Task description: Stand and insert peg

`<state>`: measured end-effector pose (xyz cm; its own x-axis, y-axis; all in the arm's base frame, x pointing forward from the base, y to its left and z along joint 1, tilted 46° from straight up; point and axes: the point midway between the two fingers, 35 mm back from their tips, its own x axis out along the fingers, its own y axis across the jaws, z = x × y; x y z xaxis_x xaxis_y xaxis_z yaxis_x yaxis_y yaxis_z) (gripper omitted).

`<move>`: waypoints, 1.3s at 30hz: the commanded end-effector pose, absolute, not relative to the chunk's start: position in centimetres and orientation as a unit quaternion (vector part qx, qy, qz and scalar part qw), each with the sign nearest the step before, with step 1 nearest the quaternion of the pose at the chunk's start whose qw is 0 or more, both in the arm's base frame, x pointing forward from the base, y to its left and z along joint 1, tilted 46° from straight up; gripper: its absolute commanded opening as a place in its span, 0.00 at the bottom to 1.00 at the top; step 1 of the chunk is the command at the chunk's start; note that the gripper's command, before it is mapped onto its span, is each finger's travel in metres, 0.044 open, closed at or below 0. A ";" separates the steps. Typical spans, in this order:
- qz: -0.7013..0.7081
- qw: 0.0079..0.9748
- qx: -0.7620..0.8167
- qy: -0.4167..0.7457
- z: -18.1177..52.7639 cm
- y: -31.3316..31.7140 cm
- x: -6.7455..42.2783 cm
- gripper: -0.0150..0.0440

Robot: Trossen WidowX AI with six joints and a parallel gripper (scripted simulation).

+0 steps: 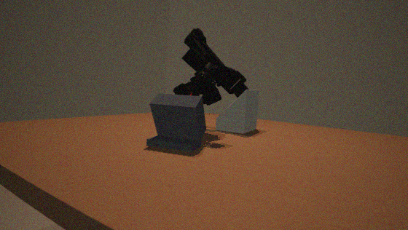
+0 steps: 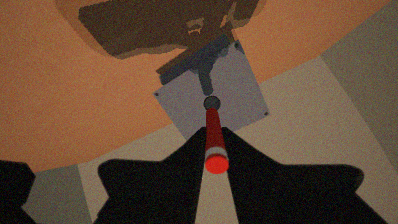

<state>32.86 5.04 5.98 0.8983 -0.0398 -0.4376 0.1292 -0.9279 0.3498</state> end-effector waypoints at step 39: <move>-0.223 0.187 0.956 0.024 4.8 4.9 34.8 0.25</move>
<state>34.67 4.91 5.03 0.9007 -0.0388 -0.4328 0.1265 -0.9295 0.3466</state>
